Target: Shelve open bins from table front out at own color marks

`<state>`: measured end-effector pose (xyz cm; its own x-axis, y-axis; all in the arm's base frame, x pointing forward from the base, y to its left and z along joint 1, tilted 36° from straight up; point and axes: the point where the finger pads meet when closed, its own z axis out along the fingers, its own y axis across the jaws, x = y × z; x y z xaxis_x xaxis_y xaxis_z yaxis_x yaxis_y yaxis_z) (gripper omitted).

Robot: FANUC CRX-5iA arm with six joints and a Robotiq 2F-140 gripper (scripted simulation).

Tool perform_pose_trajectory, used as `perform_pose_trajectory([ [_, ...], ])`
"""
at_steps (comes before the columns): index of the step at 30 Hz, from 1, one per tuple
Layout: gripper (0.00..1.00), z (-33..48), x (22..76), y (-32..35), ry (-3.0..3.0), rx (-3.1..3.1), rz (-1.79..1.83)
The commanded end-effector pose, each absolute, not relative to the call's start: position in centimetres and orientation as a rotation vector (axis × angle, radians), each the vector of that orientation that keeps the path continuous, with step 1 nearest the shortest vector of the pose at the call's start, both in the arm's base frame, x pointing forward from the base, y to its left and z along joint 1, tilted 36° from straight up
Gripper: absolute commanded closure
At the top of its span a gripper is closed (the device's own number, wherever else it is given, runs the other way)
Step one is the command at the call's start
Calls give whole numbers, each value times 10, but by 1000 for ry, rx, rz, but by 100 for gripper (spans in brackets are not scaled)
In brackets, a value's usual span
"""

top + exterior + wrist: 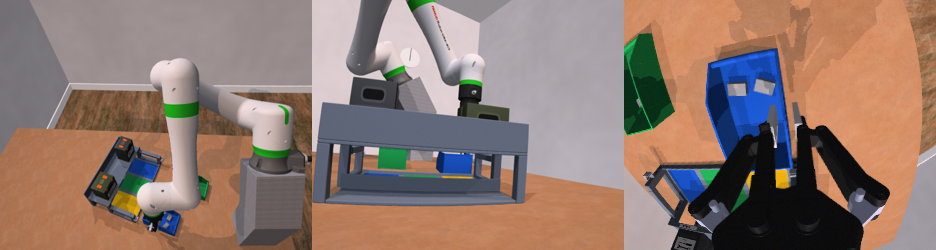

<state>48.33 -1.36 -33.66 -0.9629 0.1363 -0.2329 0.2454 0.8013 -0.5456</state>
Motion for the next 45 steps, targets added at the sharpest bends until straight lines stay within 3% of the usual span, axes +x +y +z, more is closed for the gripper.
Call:
perform_pose_trajectory([
  [1,85,-337,483,-13,2807,300,-887],
  [45,85,-325,482,-5,2807,300,-887],
])
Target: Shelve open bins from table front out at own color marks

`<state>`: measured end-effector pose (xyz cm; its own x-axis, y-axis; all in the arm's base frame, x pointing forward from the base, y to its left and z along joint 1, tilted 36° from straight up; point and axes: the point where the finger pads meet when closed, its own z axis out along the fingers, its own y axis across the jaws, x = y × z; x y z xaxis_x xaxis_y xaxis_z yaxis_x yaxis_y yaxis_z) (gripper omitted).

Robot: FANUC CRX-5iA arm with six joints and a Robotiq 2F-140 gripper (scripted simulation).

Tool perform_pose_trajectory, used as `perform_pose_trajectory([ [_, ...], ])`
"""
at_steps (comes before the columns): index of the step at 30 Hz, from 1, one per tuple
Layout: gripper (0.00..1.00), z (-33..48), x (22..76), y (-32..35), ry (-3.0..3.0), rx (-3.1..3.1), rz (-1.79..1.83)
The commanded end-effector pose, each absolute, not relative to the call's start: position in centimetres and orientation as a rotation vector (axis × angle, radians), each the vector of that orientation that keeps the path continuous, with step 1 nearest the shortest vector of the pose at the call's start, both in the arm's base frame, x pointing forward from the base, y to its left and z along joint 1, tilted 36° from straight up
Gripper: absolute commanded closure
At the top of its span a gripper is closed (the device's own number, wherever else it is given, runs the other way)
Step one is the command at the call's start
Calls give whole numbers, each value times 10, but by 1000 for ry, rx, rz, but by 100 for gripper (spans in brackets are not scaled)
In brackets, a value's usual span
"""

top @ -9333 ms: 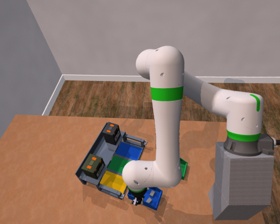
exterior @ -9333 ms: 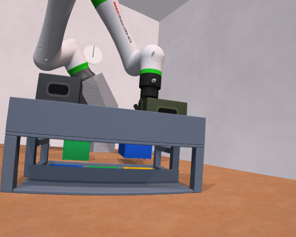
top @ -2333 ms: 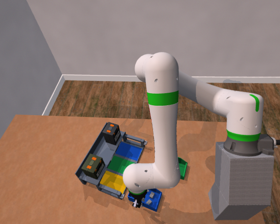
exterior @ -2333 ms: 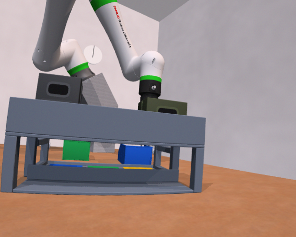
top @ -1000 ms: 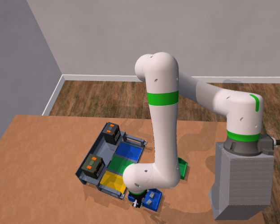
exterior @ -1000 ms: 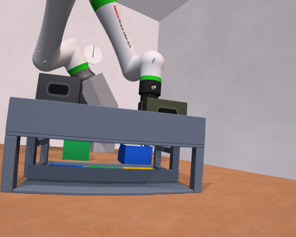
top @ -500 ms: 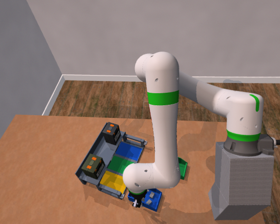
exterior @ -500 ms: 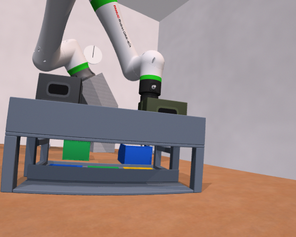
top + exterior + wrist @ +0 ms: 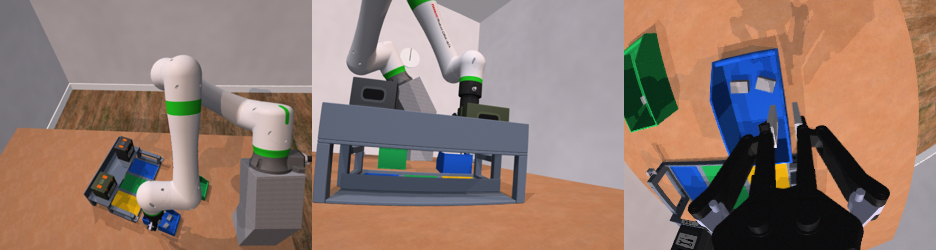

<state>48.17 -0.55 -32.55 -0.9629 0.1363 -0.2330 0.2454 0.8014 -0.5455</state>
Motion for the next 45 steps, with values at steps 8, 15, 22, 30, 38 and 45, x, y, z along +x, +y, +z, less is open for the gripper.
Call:
perform_pose_trajectory([
  [8,85,-316,480,2,2807,300,-887],
  [15,85,-306,479,8,2807,300,-887],
  [22,85,-299,478,14,2807,300,-887],
  [30,85,-288,477,22,2807,300,-887],
  [38,85,-279,475,28,2807,300,-887],
  [45,85,-270,474,35,2807,300,-887],
])
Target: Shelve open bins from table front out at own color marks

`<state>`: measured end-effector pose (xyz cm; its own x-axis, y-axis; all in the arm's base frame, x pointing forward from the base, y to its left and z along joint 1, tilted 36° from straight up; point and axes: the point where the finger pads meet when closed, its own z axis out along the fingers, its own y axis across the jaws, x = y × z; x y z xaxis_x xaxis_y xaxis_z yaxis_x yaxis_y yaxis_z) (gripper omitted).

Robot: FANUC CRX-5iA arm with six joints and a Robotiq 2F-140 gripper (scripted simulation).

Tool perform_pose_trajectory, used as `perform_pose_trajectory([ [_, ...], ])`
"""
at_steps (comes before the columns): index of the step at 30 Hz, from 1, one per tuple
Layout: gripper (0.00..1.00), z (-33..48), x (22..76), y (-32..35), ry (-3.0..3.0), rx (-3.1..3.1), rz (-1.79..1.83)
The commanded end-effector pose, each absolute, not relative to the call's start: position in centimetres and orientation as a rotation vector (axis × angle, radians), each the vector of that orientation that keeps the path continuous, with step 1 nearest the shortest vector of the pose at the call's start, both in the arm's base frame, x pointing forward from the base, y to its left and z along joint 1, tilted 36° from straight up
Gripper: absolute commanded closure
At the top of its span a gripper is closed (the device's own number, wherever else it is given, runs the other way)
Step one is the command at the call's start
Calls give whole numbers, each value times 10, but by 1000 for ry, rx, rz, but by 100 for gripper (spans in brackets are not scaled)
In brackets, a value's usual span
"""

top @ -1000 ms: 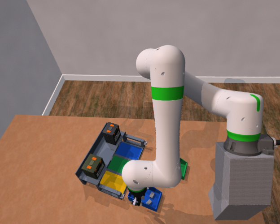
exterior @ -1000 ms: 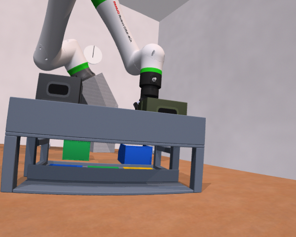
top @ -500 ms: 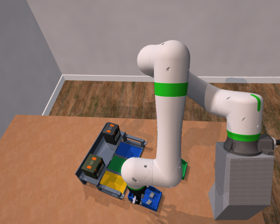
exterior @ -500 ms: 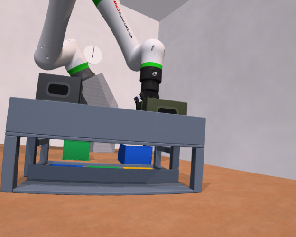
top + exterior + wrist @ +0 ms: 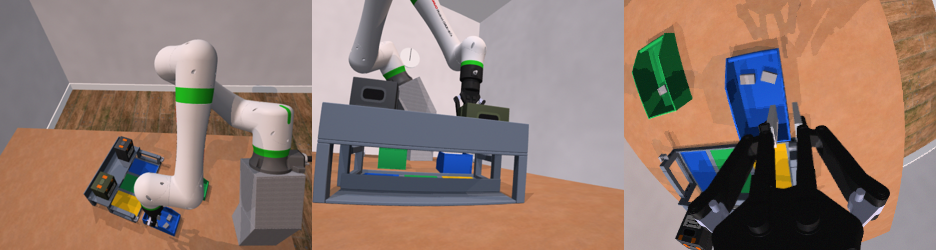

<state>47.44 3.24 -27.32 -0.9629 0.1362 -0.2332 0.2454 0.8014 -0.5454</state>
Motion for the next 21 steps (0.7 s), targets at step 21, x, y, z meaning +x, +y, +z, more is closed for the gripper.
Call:
perform_pose_trajectory([
  [21,85,-257,472,44,2807,300,-887],
])
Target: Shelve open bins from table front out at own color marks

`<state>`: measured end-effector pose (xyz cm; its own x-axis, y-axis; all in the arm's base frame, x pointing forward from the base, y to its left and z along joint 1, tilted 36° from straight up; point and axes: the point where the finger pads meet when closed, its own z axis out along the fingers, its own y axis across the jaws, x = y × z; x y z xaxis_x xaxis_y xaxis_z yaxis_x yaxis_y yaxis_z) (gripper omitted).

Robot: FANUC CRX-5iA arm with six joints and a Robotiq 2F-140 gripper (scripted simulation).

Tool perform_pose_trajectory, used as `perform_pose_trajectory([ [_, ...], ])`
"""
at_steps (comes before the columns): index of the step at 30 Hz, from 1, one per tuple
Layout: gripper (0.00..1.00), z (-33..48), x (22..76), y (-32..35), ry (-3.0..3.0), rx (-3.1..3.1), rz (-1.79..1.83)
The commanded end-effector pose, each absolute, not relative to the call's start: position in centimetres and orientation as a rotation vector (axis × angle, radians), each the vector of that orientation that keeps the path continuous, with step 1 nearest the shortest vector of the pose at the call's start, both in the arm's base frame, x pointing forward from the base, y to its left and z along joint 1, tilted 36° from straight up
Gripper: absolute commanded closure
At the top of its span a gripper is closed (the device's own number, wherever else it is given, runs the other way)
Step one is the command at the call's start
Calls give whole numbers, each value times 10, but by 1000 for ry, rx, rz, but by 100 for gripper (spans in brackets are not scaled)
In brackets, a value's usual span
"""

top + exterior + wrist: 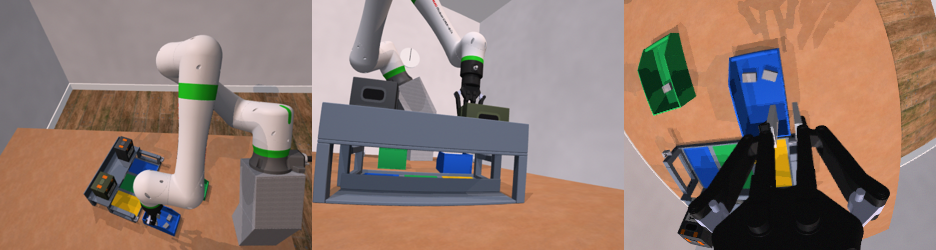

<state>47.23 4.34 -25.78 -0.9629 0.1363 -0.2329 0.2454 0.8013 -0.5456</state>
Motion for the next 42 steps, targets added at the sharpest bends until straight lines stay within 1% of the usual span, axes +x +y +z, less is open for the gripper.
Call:
perform_pose_trajectory([
  [1,85,-257,472,44,2807,300,-887],
  [14,85,-256,472,45,2807,300,-887],
  [15,100,-256,472,45,2807,300,-887],
  [42,100,-256,472,45,2807,300,-887],
])
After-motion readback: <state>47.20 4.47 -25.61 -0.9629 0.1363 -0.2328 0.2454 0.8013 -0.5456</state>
